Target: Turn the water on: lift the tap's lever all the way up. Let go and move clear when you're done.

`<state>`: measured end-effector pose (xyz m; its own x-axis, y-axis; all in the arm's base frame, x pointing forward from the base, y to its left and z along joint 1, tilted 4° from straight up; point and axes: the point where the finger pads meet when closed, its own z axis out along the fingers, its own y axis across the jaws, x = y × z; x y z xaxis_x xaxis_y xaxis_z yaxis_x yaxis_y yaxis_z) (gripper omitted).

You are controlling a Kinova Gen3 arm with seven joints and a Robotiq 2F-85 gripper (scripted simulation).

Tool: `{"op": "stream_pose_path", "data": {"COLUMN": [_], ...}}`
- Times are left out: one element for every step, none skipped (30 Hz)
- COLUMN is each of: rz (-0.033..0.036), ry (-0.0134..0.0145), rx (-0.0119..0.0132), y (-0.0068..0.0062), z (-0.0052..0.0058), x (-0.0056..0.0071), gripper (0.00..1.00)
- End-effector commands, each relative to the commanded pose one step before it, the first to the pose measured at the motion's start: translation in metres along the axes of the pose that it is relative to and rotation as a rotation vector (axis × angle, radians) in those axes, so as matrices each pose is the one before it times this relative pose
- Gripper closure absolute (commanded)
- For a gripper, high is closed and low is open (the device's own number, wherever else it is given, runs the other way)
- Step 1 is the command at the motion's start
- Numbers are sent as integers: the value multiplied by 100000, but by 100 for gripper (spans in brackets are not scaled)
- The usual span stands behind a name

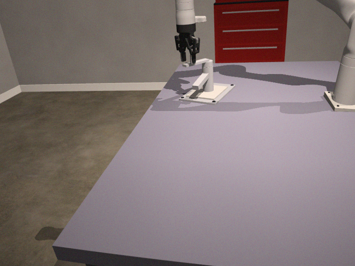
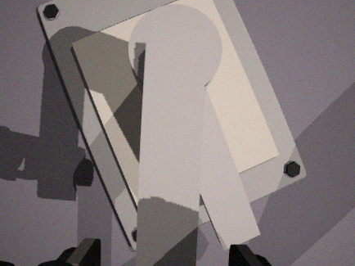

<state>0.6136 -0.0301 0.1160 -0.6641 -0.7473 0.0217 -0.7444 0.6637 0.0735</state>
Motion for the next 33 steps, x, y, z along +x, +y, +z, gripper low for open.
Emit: {"op": "stream_pose_path", "data": {"rz": [-3,0,0,0,0,0,0,0,0,0,0,0,0,0,0,0,0,0,0,0,0,0,0,0,0,0,0,0,0,0,0,0,0], "ry": [27,0,0,0,0,0,0,0,0,0,0,0,0,0,0,0,0,0,0,0,0,0,0,0,0,0,0,0,0,0,0,0,0], "rx": [-30,0,0,0,0,0,0,0,0,0,0,0,0,0,0,0,0,0,0,0,0,0,0,0,0,0,0,0,0,0,0,0,0], "y": [19,0,0,0,0,0,0,0,0,0,0,0,0,0,0,0,0,0,0,0,0,0,0,0,0,0,0,0,0,0,0,0,0], "z": [273,110,112,0,0,113,113,114,114,113,111,110,108,105,102,98,95,90,85,80,0,0,74,69,63,57,51,45,39,33,28,23,18], "x": [22,0,0,0,0,0,0,0,0,0,0,0,0,0,0,0,0,0,0,0,0,0,0,0,0,0,0,0,0,0,0,0,0], "gripper": [32,32,32,32,32,32,32,32,32,32,32,32,32,32,32,32,32,32,32,32,32,32,32,32,32,32,32,32,32,32,32,32,32]}}
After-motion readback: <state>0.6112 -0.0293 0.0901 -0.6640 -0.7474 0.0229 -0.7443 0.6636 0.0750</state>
